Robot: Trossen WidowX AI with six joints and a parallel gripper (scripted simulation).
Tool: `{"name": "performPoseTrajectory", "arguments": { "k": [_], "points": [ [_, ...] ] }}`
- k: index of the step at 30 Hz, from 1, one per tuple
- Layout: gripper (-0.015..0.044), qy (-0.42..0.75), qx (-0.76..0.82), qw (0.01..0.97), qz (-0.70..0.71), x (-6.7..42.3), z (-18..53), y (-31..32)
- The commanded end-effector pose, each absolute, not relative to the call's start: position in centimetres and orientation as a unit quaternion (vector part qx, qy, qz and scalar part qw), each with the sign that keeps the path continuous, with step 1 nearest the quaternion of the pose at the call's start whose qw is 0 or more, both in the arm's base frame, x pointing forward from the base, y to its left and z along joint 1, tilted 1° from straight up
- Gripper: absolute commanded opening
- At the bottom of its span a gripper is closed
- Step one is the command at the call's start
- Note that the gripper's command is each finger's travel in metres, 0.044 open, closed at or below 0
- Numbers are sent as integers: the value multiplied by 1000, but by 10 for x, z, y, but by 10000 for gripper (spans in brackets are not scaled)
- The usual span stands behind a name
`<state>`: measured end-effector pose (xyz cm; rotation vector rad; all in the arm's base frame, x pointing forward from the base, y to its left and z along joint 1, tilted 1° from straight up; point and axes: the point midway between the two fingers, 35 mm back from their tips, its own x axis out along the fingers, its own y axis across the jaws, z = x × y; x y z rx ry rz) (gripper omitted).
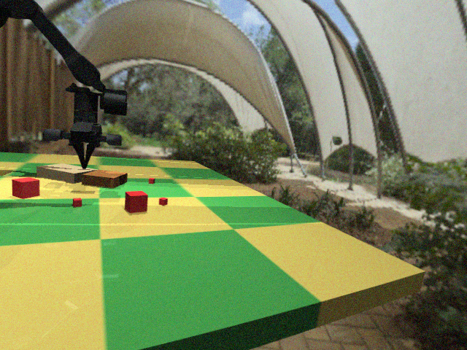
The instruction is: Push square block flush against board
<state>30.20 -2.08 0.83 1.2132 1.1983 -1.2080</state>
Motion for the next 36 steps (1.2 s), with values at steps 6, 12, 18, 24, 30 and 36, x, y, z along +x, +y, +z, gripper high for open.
{"name": "performPoseTrajectory", "arguments": {
  "k": [6, 12, 18, 24, 30, 36],
  "points": [
    [0, 564, 422, 574, -418, 334, 13, -15],
    [0, 603, 361, 615, -357, 353, 14, -10],
    [0, 637, 296, 649, -293, 372, 15, -5],
    [0, 663, 228, 677, -225, 390, 14, 1],
    [0, 682, 159, 697, -157, 407, 13, 7],
    [0, 683, 152, 698, -149, 409, 13, 8]
  ]
}}
